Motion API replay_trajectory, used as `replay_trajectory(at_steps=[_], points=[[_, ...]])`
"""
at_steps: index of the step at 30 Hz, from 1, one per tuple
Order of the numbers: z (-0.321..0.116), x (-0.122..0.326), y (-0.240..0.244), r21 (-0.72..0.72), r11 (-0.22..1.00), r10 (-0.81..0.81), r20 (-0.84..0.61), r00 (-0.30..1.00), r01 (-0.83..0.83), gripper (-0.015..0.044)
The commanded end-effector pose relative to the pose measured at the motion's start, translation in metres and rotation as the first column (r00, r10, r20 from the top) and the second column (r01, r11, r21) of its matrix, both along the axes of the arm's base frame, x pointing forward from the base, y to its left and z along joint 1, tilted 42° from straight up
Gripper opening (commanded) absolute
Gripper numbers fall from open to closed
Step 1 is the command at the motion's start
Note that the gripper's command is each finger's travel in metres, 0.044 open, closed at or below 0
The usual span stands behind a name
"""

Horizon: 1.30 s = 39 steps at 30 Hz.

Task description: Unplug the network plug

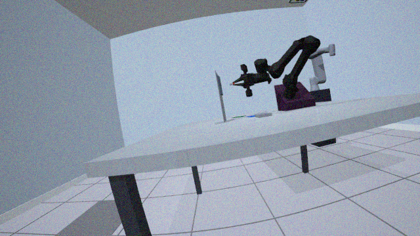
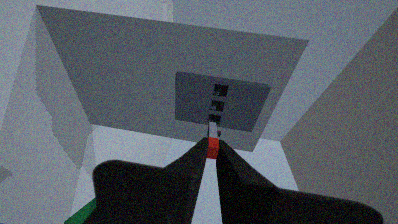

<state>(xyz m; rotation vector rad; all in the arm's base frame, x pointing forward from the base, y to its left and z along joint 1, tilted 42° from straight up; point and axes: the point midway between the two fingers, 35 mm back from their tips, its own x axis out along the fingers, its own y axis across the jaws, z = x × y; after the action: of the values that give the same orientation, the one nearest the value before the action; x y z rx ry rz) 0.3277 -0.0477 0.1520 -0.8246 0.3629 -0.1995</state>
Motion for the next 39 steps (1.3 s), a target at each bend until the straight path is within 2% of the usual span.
replay_trajectory(at_steps=[1,21,30,39], points=[[0.009,-0.001,-0.006,-0.002,1.000,0.000,0.008,1.000,0.000,0.0000],[0.043,-0.024,-0.040,-0.004,1.000,-0.001,0.003,1.000,0.001,0.0000],[-0.016,-0.028,-0.038,-0.042,0.985,0.155,-0.248,0.956,-0.170,0.0000],[-0.070,-0.045,-0.030,0.027,0.931,0.340,-0.429,0.837,-0.364,0.0000]])
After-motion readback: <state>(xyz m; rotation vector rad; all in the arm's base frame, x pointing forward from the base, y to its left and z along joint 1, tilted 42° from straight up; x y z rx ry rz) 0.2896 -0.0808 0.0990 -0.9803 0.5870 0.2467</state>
